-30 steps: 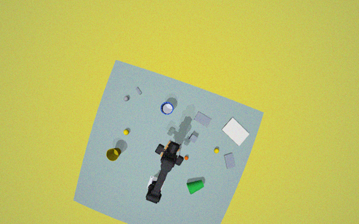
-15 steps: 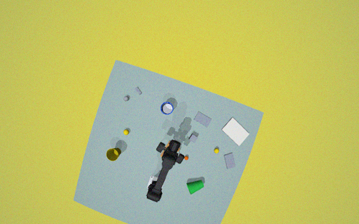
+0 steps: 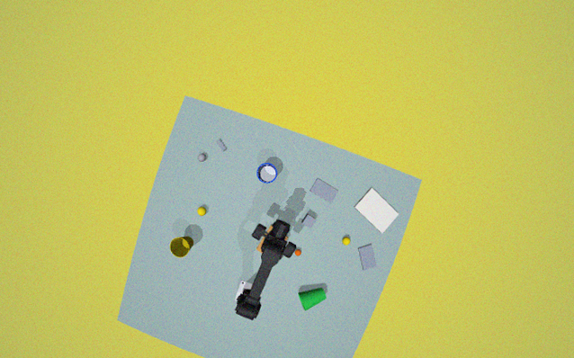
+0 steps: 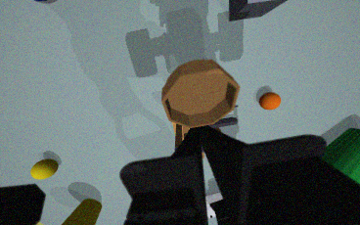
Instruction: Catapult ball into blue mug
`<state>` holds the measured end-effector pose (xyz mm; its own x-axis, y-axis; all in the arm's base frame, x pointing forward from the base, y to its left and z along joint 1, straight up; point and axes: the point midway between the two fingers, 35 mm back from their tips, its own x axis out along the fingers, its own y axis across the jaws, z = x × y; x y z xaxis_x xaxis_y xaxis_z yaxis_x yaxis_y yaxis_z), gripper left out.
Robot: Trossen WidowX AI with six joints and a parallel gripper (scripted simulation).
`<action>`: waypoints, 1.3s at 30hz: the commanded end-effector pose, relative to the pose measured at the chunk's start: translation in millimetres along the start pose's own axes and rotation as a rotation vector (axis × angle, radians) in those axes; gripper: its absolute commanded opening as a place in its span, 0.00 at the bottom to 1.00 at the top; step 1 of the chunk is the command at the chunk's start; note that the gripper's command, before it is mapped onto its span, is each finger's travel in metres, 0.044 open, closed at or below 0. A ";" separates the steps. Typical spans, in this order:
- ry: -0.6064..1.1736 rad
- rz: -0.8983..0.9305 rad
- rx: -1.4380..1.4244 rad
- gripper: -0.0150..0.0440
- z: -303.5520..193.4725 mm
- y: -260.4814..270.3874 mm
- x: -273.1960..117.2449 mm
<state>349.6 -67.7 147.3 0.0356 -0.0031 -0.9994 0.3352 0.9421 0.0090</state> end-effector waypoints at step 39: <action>0.003 -0.004 -0.003 0.25 19.1 -0.9 58.9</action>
<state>369.2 -74.5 97.0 0.0399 -0.0042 -0.9992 0.3352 0.9421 0.0094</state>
